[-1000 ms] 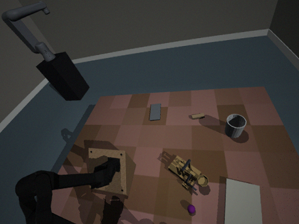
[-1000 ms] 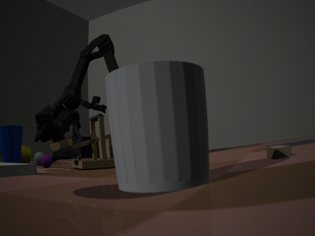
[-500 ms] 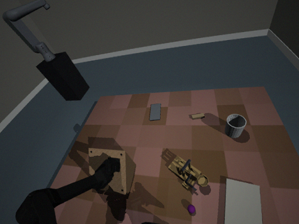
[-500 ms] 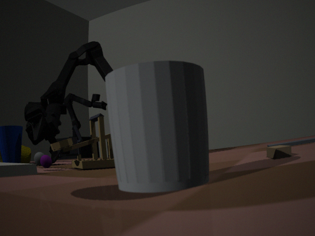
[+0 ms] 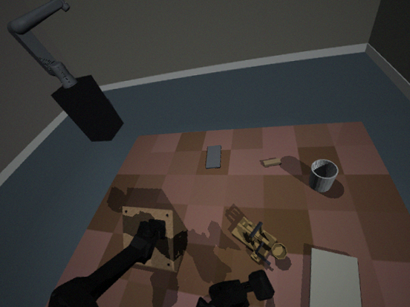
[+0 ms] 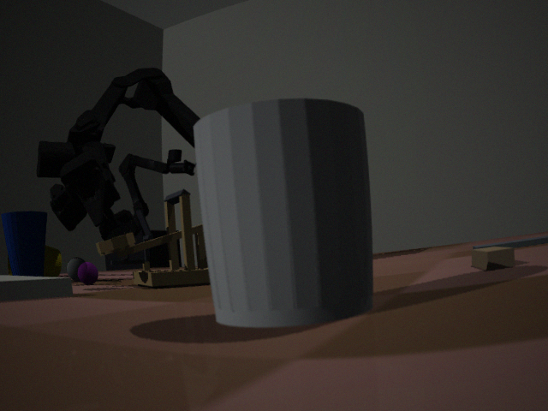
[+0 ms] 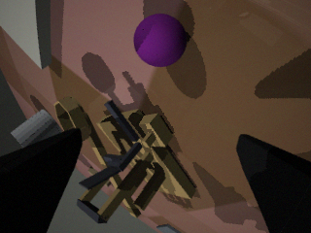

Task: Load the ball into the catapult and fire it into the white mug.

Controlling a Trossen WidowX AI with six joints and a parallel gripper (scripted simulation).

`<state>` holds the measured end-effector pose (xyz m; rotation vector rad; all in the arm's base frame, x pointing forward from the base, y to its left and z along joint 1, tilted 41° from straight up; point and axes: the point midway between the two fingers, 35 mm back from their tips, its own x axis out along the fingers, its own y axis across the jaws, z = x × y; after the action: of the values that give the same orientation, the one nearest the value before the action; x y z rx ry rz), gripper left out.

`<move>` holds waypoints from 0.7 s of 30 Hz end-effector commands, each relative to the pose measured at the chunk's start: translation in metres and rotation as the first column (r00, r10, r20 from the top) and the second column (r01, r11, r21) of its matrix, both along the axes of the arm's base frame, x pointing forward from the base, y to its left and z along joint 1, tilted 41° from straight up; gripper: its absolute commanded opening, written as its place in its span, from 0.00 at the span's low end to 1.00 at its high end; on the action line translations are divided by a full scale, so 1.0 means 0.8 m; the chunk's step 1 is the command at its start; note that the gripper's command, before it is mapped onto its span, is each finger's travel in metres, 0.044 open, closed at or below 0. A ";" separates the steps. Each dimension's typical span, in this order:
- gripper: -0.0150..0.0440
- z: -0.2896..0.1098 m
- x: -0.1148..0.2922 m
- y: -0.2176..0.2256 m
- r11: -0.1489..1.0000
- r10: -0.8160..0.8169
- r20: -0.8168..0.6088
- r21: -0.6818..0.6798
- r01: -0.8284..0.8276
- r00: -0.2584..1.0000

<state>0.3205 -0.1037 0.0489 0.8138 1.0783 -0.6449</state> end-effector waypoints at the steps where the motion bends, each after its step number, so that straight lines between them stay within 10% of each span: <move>1: 1.00 -0.013 0.006 0.029 0.999 0.028 -0.094 -0.034 -0.031 0.995; 21: 1.00 -0.052 -0.002 0.162 0.913 0.143 -0.422 -0.292 -0.284 0.895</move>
<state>0.3217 0.0144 0.0102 0.3204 1.3458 -0.7758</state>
